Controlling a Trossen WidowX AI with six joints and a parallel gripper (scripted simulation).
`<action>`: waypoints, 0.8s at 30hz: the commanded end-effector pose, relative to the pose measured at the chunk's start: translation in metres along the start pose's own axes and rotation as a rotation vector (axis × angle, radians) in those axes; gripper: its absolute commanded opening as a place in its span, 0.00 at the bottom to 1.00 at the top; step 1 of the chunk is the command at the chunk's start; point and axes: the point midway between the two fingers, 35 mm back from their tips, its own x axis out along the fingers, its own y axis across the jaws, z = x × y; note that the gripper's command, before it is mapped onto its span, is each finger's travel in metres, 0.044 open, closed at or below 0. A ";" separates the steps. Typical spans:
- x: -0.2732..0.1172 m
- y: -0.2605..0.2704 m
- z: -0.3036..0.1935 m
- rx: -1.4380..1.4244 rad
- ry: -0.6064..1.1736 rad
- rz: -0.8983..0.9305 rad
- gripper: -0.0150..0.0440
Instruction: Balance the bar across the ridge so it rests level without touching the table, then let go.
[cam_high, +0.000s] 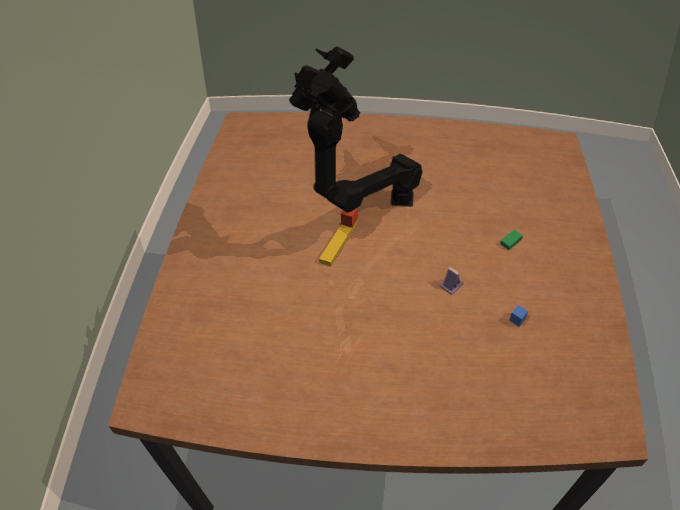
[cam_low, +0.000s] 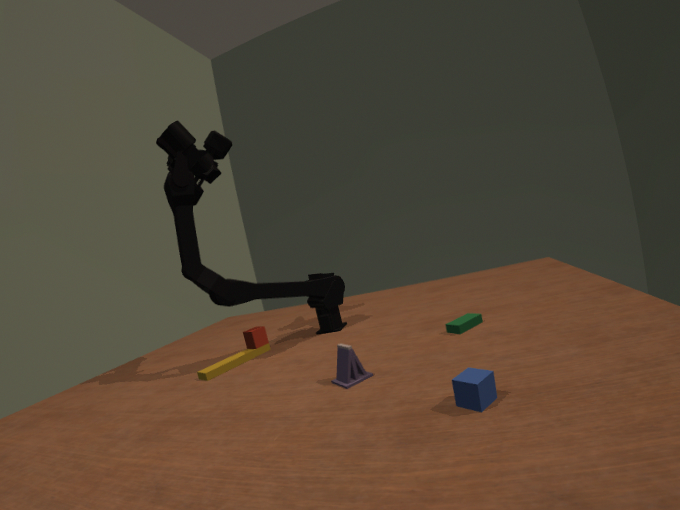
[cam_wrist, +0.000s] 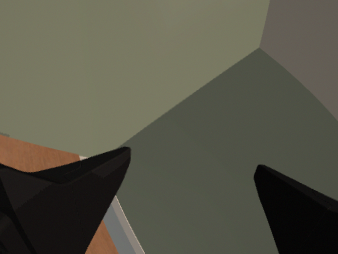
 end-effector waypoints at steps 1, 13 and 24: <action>0.000 0.000 0.000 0.001 0.000 -0.002 0.89; 0.024 -0.035 -0.017 0.039 0.099 -0.168 0.79; 0.044 -0.070 -0.048 0.063 0.230 -0.317 0.79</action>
